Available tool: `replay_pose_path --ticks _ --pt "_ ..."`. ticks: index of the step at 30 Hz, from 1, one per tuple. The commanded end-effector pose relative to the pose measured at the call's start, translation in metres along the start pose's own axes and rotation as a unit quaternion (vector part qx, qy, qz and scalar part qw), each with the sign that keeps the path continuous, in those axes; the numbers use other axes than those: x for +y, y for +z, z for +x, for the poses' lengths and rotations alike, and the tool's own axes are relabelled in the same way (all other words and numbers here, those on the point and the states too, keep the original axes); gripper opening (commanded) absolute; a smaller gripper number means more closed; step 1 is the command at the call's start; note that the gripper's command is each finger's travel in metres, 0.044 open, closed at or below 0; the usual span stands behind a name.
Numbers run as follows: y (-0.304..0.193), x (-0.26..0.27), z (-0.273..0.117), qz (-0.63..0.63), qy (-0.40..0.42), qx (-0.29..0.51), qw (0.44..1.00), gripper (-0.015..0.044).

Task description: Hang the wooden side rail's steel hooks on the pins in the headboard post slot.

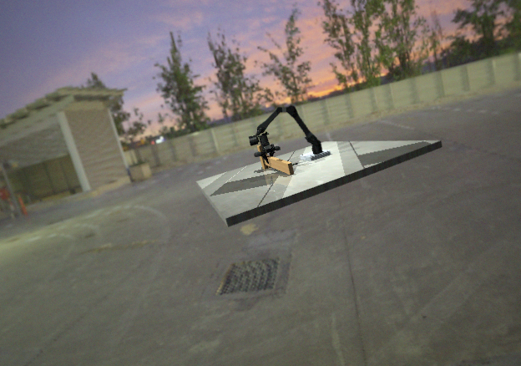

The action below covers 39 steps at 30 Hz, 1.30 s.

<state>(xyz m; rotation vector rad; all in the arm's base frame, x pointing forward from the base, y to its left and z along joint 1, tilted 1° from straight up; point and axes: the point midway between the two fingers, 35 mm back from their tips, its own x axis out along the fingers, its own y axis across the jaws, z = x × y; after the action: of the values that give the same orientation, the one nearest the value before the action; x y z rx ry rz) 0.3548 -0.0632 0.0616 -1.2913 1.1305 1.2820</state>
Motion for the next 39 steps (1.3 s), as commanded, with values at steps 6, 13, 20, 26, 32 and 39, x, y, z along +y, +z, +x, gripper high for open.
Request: replay_pose_path --ticks 6,13,20,26,32,39 --pt "-0.0024 -0.0027 -0.0026 -0.002 -0.005 0.002 1.0 0.0" --pt "-0.0031 -0.0025 -0.0027 -0.002 -0.005 0.002 1.0 0.0" --pt "-0.0039 -0.0025 -0.0028 -0.002 -0.005 0.002 1.0 0.0" --pt "-0.0045 -0.0024 -0.0028 -0.002 -0.005 0.002 1.0 0.0" --pt "-0.0052 -0.0025 -0.0028 -0.002 -0.005 0.002 1.0 0.0" --pt "-0.0059 -0.0029 -0.0033 -0.002 -0.005 0.002 1.0 0.0"
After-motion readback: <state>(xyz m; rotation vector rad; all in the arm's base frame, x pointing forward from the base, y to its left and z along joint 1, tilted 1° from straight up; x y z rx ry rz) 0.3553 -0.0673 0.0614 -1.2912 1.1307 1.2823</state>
